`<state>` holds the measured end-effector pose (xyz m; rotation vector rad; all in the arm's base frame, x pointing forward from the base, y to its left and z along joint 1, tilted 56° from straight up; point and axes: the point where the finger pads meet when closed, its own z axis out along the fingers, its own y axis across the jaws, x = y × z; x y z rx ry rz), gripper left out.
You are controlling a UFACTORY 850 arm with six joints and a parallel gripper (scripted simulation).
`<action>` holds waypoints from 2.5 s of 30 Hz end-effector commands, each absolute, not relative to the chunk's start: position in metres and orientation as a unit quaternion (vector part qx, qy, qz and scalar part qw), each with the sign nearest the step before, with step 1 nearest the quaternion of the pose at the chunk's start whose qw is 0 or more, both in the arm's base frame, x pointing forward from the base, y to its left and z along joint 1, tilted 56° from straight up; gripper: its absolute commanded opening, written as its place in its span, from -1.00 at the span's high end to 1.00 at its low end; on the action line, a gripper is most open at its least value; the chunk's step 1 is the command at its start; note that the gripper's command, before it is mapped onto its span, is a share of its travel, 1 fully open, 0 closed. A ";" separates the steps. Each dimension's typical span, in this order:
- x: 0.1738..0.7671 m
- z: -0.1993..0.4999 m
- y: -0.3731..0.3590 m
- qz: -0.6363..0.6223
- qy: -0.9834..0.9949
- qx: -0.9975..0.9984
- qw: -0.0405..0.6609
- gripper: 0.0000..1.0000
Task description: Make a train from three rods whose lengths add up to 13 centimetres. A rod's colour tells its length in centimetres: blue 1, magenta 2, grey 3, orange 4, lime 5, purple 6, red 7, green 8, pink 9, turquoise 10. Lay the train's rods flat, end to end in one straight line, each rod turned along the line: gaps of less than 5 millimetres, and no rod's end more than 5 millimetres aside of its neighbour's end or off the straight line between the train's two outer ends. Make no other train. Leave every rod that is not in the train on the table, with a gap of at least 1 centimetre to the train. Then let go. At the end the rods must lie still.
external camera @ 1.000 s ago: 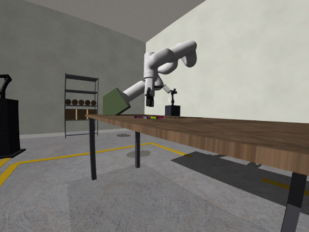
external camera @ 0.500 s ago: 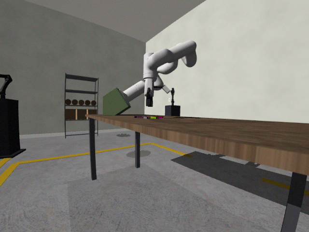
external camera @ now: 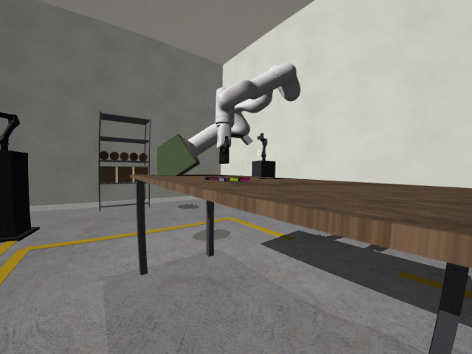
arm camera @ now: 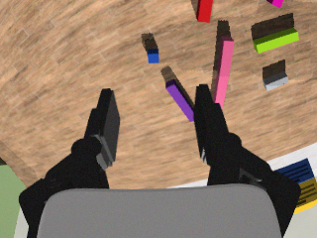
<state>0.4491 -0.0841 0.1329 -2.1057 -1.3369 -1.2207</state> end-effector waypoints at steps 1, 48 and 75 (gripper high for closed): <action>0.448 0.133 -0.084 -0.436 -0.476 -0.743 0.175 0.51; 0.451 0.129 -0.079 -0.437 -0.476 -0.743 0.175 0.51; 0.466 0.109 -0.056 -0.437 -0.476 -0.743 0.175 0.51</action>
